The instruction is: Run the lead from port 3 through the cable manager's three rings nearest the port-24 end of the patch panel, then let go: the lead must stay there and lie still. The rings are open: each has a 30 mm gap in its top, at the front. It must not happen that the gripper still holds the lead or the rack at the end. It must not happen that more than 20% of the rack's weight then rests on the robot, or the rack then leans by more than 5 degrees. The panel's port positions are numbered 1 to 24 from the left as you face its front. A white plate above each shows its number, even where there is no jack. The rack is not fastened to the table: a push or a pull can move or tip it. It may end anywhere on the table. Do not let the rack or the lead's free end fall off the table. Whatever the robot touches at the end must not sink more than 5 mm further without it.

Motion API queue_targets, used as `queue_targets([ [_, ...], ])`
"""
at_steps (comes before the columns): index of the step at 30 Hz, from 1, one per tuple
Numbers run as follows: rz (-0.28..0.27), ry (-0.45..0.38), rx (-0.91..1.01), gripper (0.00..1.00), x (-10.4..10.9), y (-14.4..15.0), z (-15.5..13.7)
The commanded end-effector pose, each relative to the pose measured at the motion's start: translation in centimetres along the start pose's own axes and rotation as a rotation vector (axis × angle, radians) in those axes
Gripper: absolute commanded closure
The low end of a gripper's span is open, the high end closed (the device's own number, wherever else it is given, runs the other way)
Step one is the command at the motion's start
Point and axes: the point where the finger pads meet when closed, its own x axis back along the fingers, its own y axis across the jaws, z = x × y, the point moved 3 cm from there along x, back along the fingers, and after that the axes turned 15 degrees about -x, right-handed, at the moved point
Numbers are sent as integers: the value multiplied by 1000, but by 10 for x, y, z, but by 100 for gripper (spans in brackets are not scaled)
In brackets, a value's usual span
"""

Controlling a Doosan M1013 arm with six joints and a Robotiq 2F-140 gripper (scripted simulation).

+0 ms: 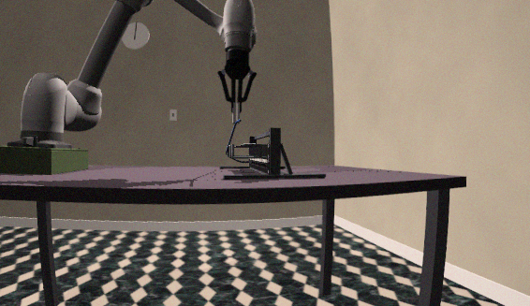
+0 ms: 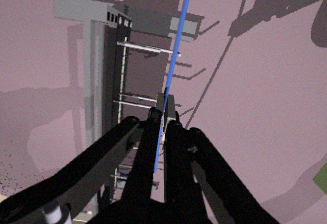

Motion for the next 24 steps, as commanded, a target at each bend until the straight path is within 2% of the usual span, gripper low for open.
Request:
queue_targets([
  [1, 4, 3, 0, 100, 2, -2, 2],
  [24, 4, 3, 9, 100, 2, -4, 5],
])
